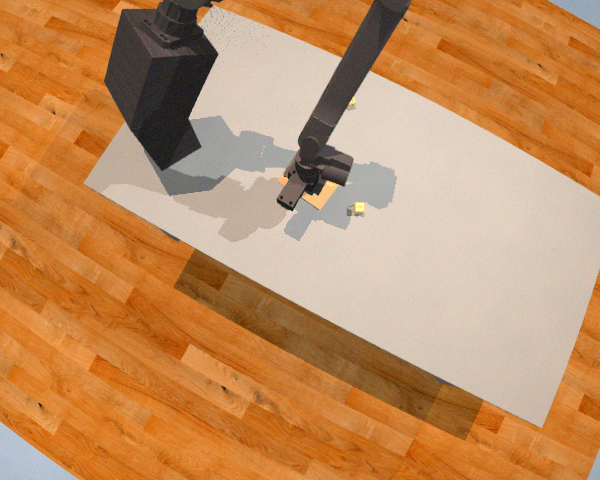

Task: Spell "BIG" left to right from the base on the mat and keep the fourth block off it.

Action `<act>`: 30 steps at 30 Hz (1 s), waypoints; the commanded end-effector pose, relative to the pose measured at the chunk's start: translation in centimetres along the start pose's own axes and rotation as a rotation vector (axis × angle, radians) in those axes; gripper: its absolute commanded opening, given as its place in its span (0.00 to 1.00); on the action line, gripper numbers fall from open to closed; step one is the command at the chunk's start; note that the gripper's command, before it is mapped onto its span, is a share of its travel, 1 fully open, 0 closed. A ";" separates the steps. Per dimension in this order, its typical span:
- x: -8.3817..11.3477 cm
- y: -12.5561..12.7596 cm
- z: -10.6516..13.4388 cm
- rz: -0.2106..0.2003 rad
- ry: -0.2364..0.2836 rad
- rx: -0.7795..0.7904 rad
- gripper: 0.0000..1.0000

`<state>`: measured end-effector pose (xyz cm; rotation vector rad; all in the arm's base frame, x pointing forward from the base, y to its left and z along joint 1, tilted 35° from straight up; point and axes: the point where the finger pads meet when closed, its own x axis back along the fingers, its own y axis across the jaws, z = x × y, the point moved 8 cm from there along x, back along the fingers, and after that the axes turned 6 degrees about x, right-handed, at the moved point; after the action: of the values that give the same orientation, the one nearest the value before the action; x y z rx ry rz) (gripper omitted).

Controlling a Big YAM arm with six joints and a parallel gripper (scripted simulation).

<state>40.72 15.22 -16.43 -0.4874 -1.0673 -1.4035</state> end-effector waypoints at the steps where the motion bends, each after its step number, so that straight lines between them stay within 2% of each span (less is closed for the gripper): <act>1: -0.4 -0.1 0.0 0.000 -0.003 -0.002 0.20; 15: -0.4 -0.1 0.0 0.000 -0.003 -0.002 0.20; 19: -0.4 -0.1 0.0 0.000 -0.003 -0.002 0.28; 21: -0.4 -0.1 0.0 0.000 -0.003 -0.002 0.28; 22: -0.4 -0.1 0.0 0.000 -0.003 -0.002 0.32; 24: -0.4 -0.1 0.0 0.000 -0.003 -0.001 0.32; 25: -0.4 -0.1 0.0 0.000 -0.003 -0.001 0.35; 27: -0.4 -0.1 0.0 0.000 -0.003 -0.001 0.35; 28: -0.4 -0.1 0.0 0.000 -0.003 -0.001 0.39; 30: -0.4 -0.1 0.0 0.000 -0.003 -0.001 0.39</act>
<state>40.72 15.22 -16.43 -0.4875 -1.0672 -1.4036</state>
